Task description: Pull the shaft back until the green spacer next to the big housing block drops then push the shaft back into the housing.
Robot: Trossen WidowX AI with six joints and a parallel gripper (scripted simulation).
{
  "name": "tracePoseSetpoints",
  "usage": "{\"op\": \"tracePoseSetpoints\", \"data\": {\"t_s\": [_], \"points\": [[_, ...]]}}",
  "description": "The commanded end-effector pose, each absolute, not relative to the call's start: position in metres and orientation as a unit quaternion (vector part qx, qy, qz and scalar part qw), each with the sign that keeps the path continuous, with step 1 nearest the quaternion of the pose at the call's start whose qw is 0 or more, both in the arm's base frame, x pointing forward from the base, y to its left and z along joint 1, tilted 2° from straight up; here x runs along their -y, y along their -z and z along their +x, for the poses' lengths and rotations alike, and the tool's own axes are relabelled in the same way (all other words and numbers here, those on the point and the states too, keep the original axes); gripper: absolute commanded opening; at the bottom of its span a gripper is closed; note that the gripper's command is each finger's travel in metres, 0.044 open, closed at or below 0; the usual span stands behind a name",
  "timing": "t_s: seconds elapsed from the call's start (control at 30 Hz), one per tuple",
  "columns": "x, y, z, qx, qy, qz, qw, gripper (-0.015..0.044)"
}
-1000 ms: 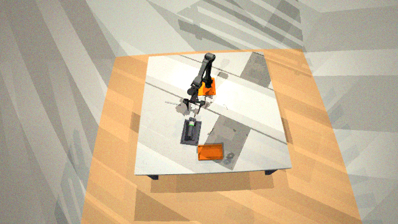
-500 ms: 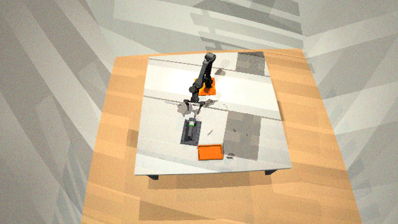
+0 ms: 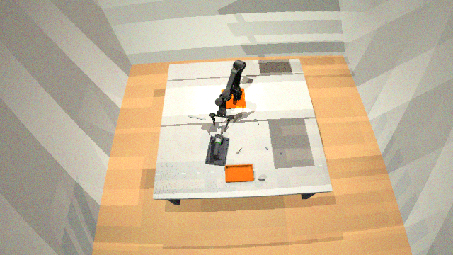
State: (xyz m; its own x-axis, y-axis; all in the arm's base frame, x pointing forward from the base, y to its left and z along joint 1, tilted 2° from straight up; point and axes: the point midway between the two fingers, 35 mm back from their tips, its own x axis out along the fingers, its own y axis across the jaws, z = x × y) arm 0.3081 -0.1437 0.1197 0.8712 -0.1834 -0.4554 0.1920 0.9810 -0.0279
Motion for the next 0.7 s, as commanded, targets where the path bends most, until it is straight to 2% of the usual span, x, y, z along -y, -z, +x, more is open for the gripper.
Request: {"op": "tracePoseSetpoints", "data": {"t_s": [0.0, 0.67], "points": [[0.143, -0.118, 0.307, -0.235, 0.095, 0.012, 0.967, 0.0440], [0.146, -0.111, 0.322, -0.234, 0.095, 0.012, 0.967, 0.0440]]}}
